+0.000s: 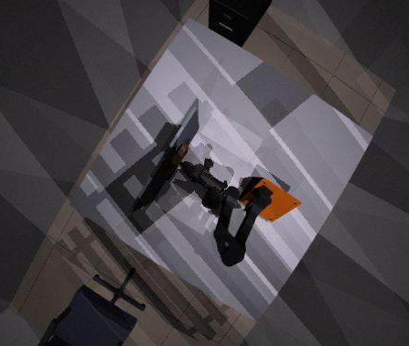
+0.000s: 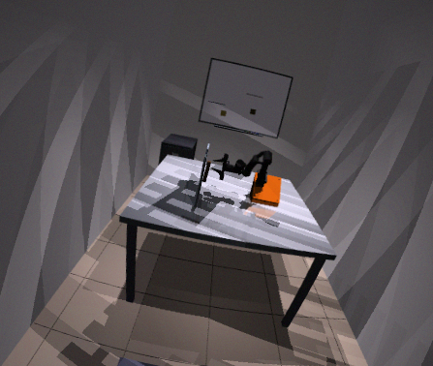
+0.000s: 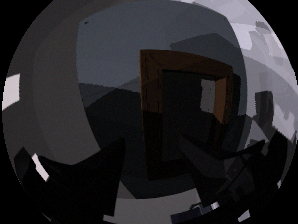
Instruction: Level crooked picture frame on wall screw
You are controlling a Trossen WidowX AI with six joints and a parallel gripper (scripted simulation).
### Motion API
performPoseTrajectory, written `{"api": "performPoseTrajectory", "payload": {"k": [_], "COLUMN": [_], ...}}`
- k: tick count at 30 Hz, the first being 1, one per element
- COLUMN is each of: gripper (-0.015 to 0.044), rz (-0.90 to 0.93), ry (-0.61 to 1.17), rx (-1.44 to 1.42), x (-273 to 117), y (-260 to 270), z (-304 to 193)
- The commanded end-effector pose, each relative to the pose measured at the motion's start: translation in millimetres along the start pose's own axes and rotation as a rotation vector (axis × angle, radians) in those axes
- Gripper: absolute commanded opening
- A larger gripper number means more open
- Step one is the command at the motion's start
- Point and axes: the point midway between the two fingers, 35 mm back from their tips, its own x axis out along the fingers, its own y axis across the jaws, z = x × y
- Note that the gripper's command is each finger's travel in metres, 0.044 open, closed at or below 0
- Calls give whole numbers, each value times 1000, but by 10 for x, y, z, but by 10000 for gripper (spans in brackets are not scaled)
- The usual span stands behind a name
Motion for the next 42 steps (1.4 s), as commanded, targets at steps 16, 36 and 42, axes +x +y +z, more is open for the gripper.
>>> {"api": "performPoseTrajectory", "payload": {"k": [16, 36, 42], "gripper": [260, 76, 0], "rz": [1, 1, 1], "ry": [-5, -5, -5], "rx": [2, 2, 2], "x": [261, 261, 261], "y": [-2, -2, -2], "z": [16, 16, 16]}}
